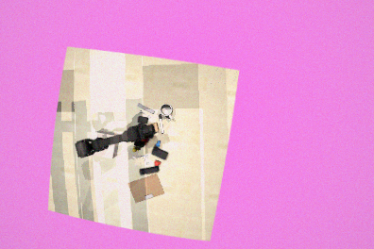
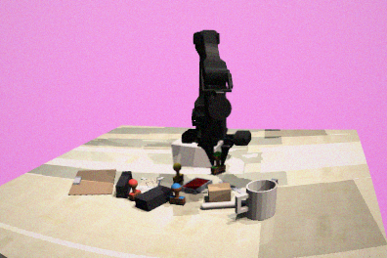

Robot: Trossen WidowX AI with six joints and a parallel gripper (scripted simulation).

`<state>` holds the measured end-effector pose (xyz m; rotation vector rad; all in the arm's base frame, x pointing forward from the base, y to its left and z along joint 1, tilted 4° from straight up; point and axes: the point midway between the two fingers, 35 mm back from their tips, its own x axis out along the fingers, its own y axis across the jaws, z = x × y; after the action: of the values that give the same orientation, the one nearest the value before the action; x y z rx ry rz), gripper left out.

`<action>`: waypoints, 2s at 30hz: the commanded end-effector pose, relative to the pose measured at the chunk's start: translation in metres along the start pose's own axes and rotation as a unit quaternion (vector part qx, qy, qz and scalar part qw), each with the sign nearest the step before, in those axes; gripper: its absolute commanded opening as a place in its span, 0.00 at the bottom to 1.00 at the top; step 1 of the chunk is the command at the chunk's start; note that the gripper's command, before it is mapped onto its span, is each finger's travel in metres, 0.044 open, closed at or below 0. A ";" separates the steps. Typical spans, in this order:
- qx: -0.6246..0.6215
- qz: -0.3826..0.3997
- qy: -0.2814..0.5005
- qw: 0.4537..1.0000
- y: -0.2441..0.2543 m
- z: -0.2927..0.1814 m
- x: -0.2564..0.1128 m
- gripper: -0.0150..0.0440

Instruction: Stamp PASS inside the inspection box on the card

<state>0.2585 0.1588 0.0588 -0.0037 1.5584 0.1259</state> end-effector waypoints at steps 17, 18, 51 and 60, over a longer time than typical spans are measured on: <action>-0.002 -0.002 -0.002 1.000 -0.073 -0.017 -0.005 0.25; -0.002 -0.002 -0.001 1.000 -0.077 -0.019 -0.005 0.25; -0.001 -0.002 -0.001 1.000 -0.080 -0.019 0.014 0.25; -0.001 -0.002 -0.001 1.000 -0.080 -0.019 0.020 0.25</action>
<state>0.2488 0.0792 0.0379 -0.0119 1.5436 0.1246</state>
